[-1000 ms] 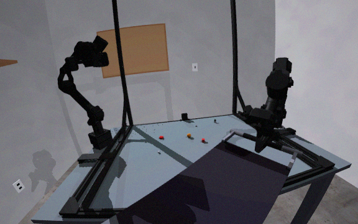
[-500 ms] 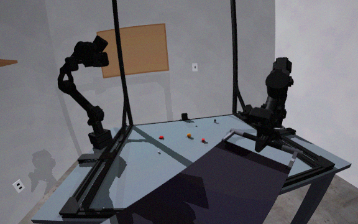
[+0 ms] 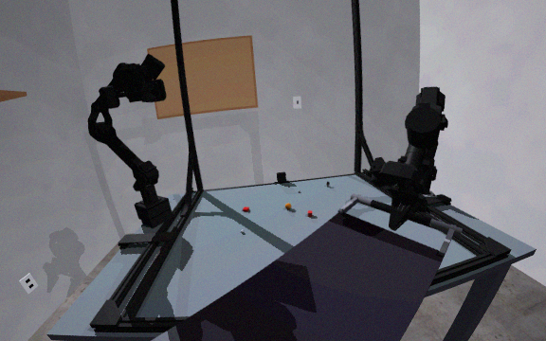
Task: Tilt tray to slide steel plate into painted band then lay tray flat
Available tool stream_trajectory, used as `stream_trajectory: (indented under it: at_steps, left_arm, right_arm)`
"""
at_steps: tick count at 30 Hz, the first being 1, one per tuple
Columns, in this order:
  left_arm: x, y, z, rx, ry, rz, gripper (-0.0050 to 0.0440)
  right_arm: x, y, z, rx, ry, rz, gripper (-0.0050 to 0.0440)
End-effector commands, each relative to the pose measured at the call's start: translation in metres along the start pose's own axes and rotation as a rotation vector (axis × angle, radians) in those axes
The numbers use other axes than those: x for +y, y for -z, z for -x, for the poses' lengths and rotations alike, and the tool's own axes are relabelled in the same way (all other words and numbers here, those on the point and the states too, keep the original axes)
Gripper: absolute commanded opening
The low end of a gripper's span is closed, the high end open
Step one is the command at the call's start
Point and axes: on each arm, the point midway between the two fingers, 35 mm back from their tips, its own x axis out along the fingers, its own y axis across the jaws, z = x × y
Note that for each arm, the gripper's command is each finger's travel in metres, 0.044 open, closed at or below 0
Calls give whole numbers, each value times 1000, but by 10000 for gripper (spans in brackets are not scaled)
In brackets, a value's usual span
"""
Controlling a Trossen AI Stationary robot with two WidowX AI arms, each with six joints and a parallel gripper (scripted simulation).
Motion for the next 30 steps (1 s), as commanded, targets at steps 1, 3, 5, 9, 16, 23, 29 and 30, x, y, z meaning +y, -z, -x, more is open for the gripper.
stream_trajectory:
  at_steps: [1, 3, 5, 9, 16, 23, 29, 30]
  left_arm:
    - [12, 0, 12, 4, -28, -1, 0]
    - [13, 0, 13, 4, -29, -1, 0]
    - [14, 0, 13, 4, -30, -1, 0]
    - [15, 0, 15, 4, -33, -1, 0]
    - [20, 0, 18, 4, -38, -1, 0]
    - [23, 0, 21, 4, -43, -1, 0]
    - [26, 0, 24, 4, -49, -1, 0]
    - [27, 0, 24, 4, -50, -1, 0]
  right_arm:
    - [0, 0, 0, -2, 1, -1, 440]
    - [0, 0, 0, -2, 1, -1, 440]
    - [0, 0, 0, -2, 1, -1, 440]
    - [0, 0, 0, -2, 1, -1, 440]
    - [0, 0, 0, -2, 1, -1, 440]
    - [0, 0, 0, -2, 1, -1, 440]
    - [0, 0, 0, -2, 1, -1, 440]
    - [0, 0, 0, -2, 1, -1, 440]
